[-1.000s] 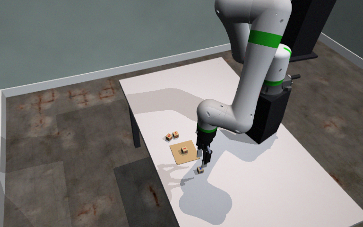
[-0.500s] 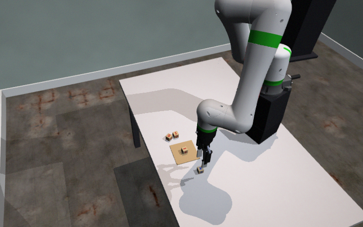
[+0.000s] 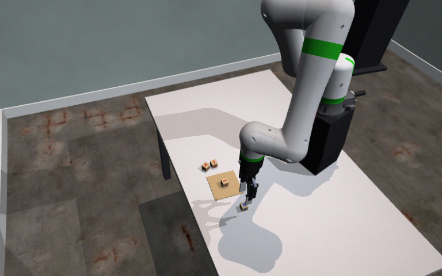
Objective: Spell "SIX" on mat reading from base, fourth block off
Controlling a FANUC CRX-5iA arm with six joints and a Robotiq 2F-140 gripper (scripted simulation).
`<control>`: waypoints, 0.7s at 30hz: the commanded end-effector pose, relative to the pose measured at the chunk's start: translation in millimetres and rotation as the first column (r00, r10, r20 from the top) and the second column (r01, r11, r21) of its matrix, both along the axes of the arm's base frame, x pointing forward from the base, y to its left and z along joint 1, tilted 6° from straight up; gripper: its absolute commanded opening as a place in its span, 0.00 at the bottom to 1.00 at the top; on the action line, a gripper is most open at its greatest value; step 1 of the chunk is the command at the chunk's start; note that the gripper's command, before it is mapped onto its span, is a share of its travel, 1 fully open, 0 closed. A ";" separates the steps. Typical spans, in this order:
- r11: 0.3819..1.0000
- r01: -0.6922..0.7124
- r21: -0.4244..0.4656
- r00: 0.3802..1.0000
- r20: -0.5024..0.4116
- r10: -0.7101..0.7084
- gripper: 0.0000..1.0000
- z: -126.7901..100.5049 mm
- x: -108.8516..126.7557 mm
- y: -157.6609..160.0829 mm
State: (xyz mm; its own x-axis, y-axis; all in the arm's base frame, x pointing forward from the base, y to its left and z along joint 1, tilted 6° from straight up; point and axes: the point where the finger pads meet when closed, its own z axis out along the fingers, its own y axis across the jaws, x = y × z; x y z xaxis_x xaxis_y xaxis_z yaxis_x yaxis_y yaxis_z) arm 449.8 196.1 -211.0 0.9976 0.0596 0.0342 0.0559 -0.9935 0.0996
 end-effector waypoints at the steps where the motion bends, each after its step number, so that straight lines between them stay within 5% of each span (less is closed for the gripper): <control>1: 1.000 0.000 0.000 1.000 0.000 0.000 0.40 -1.9 0.2 -0.1; 21: 1.000 0.000 0.000 1.000 0.000 0.000 0.40 -28.1 1.0 -2.4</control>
